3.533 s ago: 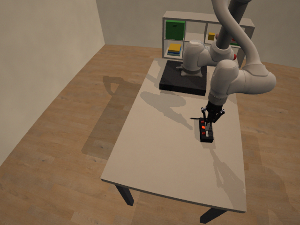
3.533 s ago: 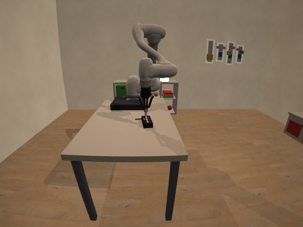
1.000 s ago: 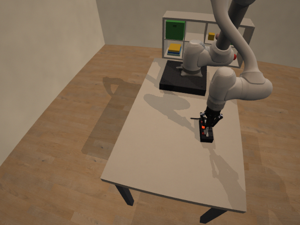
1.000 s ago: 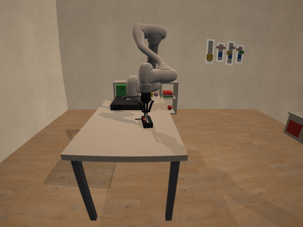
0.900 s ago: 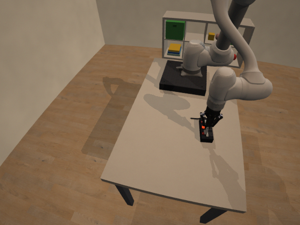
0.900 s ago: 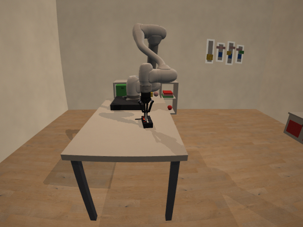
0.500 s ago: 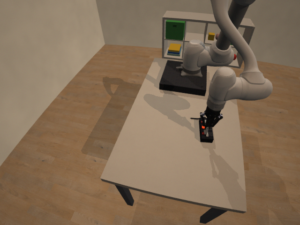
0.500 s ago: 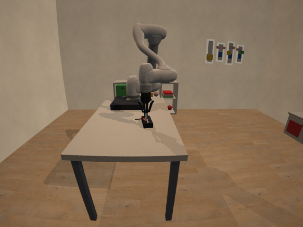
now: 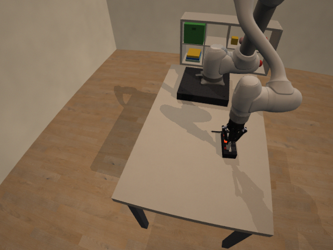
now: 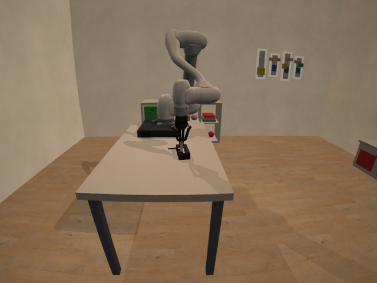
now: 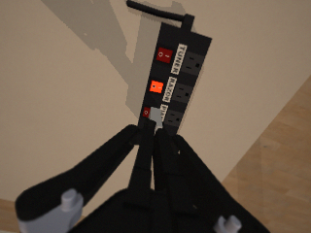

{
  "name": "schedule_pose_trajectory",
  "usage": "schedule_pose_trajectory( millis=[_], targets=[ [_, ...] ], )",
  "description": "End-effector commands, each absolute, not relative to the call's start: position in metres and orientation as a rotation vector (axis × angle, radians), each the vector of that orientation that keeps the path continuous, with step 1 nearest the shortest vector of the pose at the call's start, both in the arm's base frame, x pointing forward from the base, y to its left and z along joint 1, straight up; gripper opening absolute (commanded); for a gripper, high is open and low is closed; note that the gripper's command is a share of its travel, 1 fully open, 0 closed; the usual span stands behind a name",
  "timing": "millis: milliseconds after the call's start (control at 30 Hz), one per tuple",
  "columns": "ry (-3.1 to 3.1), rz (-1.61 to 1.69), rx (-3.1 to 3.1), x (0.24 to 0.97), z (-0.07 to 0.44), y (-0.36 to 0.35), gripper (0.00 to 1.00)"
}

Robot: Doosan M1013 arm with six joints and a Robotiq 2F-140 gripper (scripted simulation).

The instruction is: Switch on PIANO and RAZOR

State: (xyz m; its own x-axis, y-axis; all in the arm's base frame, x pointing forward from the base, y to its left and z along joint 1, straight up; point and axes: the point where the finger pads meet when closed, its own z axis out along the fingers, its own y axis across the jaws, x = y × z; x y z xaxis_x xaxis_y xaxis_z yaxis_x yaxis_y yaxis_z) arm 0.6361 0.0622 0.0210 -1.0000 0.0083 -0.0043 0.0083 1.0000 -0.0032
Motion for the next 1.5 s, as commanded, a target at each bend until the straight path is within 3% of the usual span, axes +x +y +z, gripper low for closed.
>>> schedule_pose_trajectory(
  millis=[0,1067,1467],
  targets=[
    [3.137,-0.005,0.013,0.636,0.020,0.062,0.00],
    [3.137,-0.005,0.013,0.636,0.017,0.062,0.00],
    [3.137,-0.005,0.013,0.636,0.039,0.062,0.00]
  ],
)
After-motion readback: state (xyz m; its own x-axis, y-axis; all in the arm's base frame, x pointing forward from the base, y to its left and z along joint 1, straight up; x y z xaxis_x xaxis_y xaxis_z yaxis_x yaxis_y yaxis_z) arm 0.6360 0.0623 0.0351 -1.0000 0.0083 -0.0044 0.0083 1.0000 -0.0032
